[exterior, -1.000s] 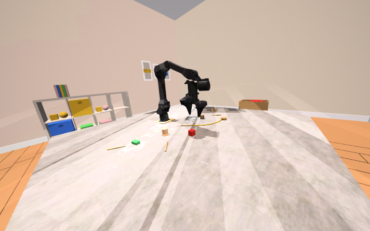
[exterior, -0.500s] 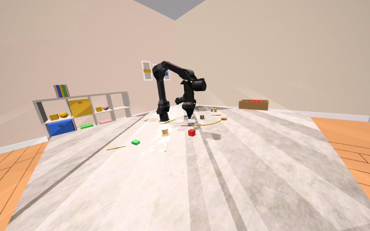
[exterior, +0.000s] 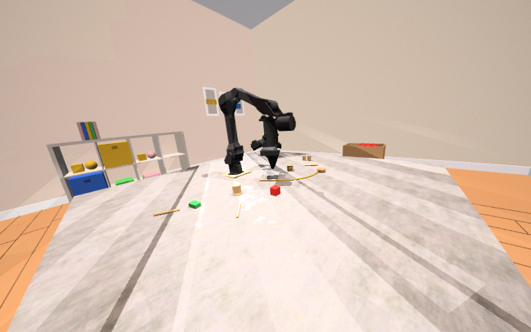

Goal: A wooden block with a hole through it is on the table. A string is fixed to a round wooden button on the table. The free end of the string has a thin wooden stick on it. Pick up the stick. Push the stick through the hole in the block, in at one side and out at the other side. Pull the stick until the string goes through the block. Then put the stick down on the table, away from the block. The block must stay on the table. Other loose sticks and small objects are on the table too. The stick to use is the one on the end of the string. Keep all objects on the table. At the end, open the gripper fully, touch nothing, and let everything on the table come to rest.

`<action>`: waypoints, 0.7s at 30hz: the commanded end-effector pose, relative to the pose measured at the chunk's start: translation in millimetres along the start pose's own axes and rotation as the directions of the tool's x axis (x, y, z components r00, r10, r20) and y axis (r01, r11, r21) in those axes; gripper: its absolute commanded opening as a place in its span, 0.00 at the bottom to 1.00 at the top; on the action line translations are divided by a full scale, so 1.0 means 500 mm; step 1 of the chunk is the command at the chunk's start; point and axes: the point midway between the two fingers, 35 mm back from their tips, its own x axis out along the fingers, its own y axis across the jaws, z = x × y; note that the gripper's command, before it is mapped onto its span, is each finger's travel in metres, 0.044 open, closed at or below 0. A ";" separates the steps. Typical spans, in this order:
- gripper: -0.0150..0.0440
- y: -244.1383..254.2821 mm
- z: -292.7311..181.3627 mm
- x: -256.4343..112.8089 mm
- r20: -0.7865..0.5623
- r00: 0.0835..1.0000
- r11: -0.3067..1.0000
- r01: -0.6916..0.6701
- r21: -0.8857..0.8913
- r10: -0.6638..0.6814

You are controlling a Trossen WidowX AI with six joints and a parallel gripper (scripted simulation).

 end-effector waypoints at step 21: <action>0.46 0.003 -0.003 0.044 -0.001 1.000 1.000 -0.006 0.004 0.006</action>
